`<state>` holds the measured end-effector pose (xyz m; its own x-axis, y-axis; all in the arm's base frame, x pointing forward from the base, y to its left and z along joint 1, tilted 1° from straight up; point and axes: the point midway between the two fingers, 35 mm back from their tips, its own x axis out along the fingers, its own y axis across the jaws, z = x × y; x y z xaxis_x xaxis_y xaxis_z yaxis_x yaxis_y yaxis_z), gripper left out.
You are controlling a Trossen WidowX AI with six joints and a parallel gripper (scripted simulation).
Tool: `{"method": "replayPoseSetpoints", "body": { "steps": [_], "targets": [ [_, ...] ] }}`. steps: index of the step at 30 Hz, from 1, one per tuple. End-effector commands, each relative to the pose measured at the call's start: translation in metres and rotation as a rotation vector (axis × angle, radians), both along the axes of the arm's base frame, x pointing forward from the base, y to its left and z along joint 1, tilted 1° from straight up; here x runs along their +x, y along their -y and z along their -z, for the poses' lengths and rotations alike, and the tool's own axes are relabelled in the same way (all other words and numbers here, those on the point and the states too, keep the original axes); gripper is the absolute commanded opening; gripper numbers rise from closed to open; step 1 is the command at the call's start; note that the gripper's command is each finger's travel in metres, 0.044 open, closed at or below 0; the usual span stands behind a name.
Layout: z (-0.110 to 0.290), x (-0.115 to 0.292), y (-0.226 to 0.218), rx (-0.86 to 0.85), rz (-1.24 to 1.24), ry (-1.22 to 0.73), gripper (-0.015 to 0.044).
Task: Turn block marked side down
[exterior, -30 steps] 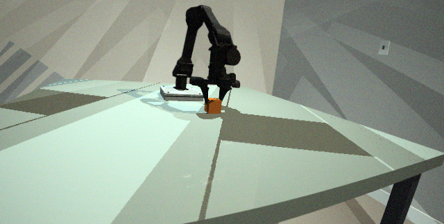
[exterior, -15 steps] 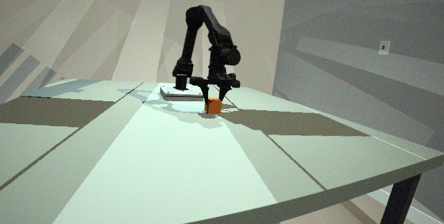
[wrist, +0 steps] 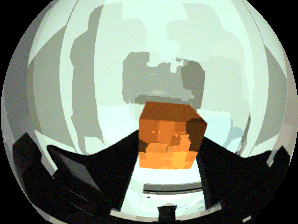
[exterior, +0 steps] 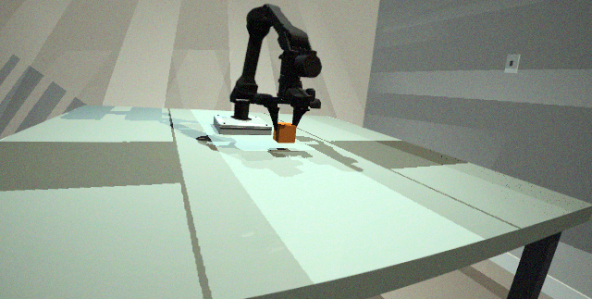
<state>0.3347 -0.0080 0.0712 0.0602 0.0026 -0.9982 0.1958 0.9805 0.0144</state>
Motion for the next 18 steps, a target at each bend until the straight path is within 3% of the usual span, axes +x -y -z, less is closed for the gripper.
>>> {"method": "replayPoseSetpoints", "body": {
  "steps": [1,18],
  "targets": [
    [-0.0015,0.0012,-0.0001,-0.011,-0.005,0.050,0.0000],
    [0.0039,0.0010,-0.0008,-0.068,-0.004,0.320,0.0000]
  ]
}}
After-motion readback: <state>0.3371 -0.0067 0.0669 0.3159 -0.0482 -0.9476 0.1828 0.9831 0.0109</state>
